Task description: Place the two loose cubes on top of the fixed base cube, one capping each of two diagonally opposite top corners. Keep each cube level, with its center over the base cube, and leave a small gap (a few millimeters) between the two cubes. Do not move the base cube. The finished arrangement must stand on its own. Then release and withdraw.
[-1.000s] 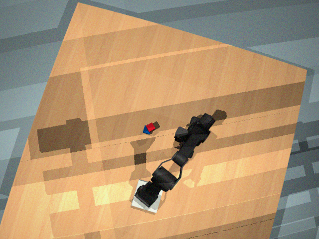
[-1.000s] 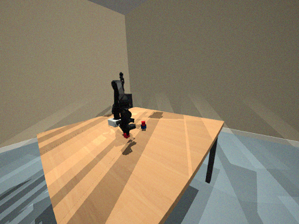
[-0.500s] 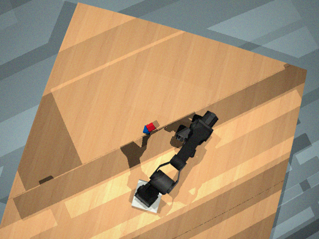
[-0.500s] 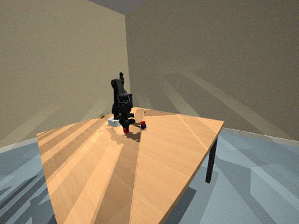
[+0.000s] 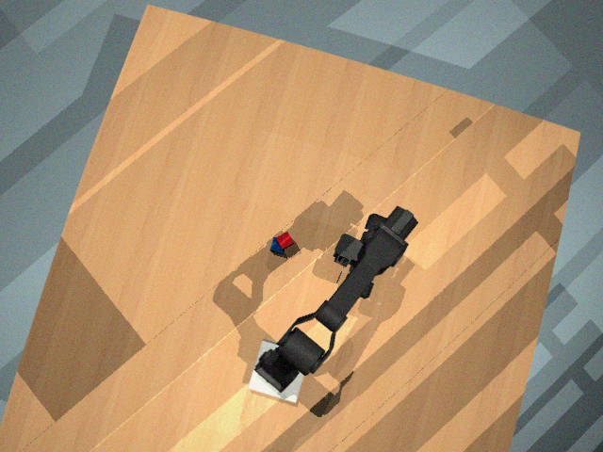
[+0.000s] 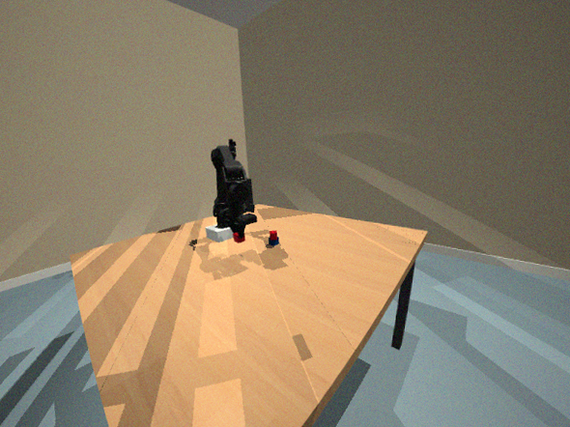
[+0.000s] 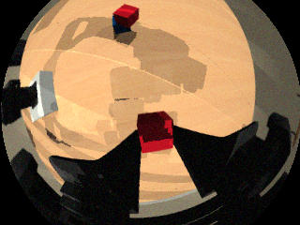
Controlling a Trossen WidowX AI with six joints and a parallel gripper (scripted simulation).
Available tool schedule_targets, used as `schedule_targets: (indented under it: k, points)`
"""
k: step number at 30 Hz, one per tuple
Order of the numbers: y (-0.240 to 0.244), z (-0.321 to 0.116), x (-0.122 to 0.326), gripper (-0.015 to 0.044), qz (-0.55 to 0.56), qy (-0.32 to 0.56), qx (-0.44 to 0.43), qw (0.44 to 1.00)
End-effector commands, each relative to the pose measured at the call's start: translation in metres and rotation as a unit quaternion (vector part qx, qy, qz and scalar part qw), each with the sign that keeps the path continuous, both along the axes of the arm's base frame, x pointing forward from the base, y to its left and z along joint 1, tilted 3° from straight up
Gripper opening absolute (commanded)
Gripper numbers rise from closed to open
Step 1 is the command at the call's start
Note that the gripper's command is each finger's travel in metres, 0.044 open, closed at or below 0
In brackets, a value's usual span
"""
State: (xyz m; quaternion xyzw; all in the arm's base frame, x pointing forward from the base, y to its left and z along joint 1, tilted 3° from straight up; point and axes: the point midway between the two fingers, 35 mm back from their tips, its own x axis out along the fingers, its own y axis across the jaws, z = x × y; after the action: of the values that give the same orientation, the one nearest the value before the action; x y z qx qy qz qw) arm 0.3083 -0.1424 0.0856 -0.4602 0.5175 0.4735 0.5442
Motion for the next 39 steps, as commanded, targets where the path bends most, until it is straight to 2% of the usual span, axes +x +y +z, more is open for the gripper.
schedule_targets:
  k: [1, 6, 20, 39]
  points:
    - [-0.001, 0.016, 0.000, 0.0105, 0.003, -0.003, -0.003, 1.000]
    - [0.001, 0.018, 0.000, 0.0105, -0.006, -0.003, -0.003, 1.000]
    - [0.040, 0.018, 0.007, 0.0105, -0.187, 0.003, 0.002, 0.982]
    - [0.092, 0.019, 0.010, 0.0105, -0.424, 0.013, 0.008, 0.905]
